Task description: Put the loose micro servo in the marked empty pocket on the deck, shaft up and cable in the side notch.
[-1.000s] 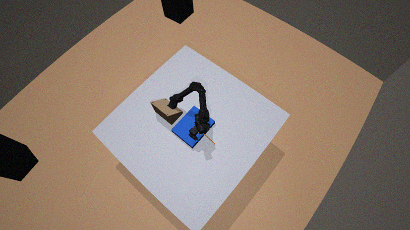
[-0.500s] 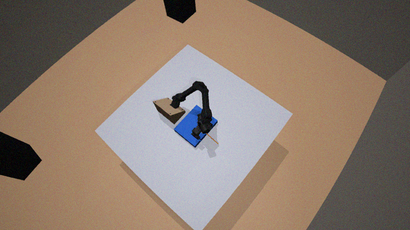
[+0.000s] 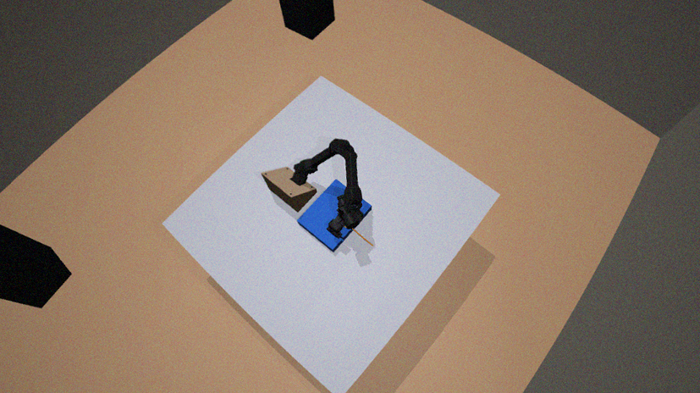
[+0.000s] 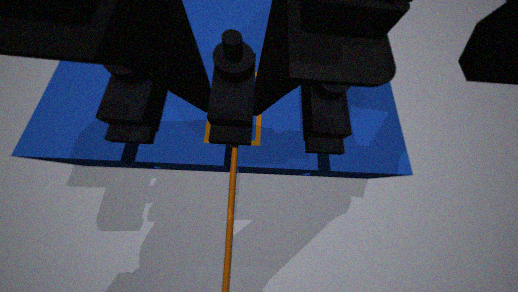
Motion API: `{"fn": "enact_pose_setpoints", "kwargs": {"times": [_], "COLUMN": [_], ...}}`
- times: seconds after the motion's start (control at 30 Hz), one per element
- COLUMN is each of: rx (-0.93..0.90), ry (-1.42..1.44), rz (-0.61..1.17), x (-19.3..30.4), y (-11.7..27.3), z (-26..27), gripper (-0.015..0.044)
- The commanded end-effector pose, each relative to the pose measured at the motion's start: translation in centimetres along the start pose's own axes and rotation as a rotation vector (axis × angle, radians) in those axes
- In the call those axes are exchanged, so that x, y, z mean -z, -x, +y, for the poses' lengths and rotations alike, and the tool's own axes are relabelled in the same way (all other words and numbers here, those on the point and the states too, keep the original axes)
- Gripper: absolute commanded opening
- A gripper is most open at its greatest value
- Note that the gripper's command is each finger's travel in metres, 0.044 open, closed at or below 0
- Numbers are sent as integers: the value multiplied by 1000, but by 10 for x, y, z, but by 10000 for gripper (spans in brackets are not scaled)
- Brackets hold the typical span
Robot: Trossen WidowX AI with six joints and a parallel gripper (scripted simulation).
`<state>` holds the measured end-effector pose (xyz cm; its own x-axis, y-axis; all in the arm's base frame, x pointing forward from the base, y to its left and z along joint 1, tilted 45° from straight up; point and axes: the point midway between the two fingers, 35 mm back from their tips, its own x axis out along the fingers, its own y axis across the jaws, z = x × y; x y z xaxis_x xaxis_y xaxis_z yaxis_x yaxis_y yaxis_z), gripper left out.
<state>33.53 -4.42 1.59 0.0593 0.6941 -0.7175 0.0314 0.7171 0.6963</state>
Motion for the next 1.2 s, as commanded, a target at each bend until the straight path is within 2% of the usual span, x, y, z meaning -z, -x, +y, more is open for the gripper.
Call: {"fn": "enact_pose_setpoints", "kwargs": {"times": [0.0, 0.37, 0.6, 0.7, 0.87, 1.07, 1.17], "rx": [-4, -5, -5, -4, -3, -3, -1], "ry": [-7, -7, -7, -7, -7, -7, -17], "rz": [-2, -2, -2, -2, -1, -2, -5], "x": [0, 0, 0, 0, 2, 1, 12], "y": [-4, -12, -10, -7, 25, 25, 31], "z": [0, 0, 0, 0, 2, -1, -2], "gripper": [0, 0, 184, 188, 188, 188, 266]}}
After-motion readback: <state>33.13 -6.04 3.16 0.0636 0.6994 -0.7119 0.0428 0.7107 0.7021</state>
